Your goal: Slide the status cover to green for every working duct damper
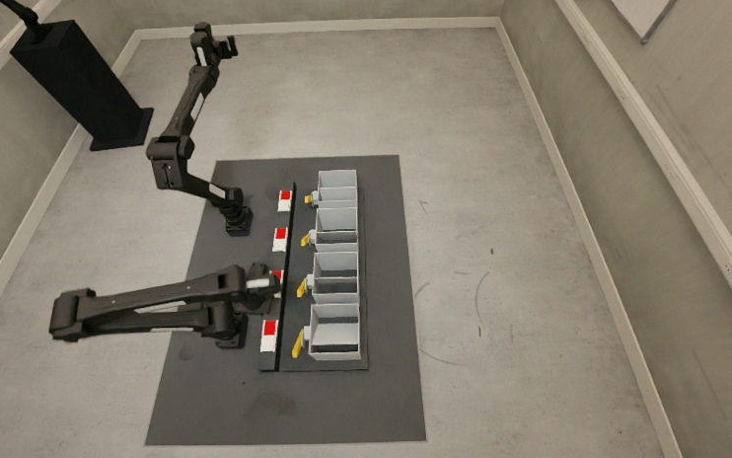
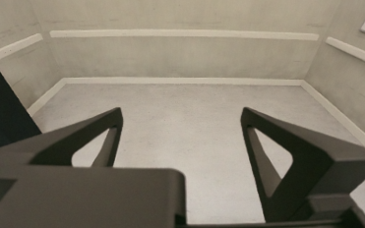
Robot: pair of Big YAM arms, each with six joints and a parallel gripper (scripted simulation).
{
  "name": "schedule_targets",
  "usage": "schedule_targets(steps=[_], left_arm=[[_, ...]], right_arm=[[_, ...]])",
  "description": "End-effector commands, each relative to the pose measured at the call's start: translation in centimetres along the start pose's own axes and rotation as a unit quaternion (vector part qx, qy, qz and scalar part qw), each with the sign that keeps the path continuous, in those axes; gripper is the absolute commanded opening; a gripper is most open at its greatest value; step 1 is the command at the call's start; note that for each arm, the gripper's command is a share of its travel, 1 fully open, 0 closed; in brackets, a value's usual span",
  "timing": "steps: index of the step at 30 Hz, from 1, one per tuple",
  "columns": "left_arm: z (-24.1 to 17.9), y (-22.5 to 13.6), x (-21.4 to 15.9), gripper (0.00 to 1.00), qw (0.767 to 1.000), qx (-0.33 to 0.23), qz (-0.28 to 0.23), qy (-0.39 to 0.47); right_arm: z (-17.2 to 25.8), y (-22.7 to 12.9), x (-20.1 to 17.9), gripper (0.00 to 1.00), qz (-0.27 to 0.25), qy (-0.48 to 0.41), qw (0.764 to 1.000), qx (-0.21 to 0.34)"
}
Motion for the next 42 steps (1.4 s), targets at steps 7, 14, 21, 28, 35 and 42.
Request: schedule_targets(steps=[7, 14, 21, 28, 35, 42], left_arm=[[0.7, 0.0, 3.1, 1.00, 1.000, 0.005, -0.026, 0.006], [0.7, 0.0, 3.1, 1.00, 1.000, 0.005, -0.026, 0.006], [0.7, 0.0, 3.1, 1.00, 1.000, 0.005, -0.026, 0.006], [0.7, 0.0, 3.1, 1.00, 1.000, 0.005, -0.026, 0.006], [0.7, 0.0, 3.1, 1.00, 1.000, 0.005, -0.026, 0.006], [0.7, 0.0, 3.1, 1.00, 1.000, 0.005, -0.026, 0.006]], right_arm=[[-3.6, -2.2, -6.4, 0.00, -0.011, -0.064, 0.998, -0.023], [-4.4, -2.2, -9.4, 0.00, -0.006, -0.059, 0.998, -0.024], [-5.1, -2.0, -12.6, 0.00, -0.001, -0.050, 0.998, -0.023], [-4.7, -1.8, -13.0, 0.00, -0.001, -0.044, 0.999, -0.021], [-4.7, -1.8, -12.8, 0.00, -0.001, -0.049, 0.999, -0.020], [-4.6, -1.4, -12.8, 0.00, -0.002, -0.027, 0.999, -0.017]])
Point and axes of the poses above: on each arm, the point where the finger pads meet when closed, its own y axis out along the fingers, its own z axis across the jaws, x = y × z, the point moved 9 cm from there along -y, back along the fingers, and after that the axes turned 7 degrees about y, right-handed, at the moved point
